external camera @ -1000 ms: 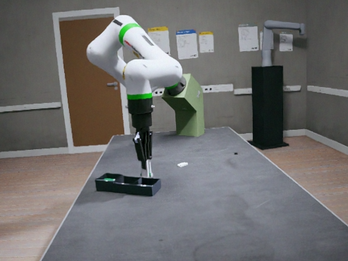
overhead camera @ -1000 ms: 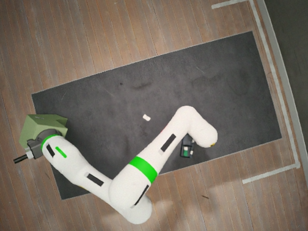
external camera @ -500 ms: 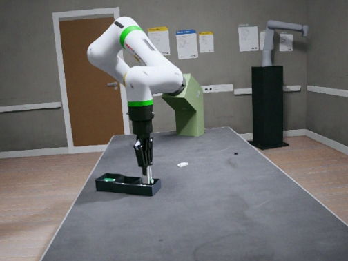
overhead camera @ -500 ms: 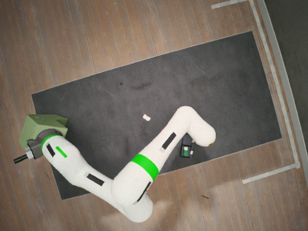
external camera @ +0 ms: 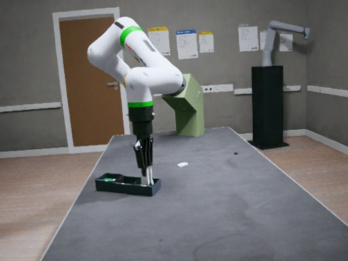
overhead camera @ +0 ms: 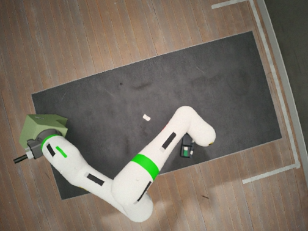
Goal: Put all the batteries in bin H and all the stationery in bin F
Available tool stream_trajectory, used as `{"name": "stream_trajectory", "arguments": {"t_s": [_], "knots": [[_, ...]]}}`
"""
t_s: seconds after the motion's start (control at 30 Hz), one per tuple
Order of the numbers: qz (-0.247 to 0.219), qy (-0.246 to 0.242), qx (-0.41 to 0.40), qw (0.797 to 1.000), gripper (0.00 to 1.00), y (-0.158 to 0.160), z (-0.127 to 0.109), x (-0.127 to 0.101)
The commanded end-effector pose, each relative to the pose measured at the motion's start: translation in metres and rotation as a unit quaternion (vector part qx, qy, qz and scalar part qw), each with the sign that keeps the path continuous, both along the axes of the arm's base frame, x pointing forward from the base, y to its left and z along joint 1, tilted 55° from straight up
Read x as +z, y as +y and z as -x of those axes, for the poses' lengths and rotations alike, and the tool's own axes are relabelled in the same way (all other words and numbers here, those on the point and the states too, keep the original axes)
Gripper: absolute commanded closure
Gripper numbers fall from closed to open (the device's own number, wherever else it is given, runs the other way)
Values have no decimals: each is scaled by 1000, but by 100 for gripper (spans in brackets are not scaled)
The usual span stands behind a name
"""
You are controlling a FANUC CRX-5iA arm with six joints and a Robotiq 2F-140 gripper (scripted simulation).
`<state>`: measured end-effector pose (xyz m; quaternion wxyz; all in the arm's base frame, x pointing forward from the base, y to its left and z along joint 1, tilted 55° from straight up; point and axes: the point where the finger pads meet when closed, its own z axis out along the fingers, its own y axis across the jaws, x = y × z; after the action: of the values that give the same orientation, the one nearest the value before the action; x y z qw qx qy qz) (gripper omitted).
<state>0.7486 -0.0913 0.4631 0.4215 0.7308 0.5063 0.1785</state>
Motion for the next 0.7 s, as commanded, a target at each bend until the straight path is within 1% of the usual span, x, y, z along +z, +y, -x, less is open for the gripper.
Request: {"name": "stream_trajectory", "arguments": {"t_s": [0.0,0.5,0.67], "knots": [[0,0,0,1000,74,0,0,0],[0,0,0,1000,74,0,0,0],[0,0,0,1000,74,3,5,4]]}}
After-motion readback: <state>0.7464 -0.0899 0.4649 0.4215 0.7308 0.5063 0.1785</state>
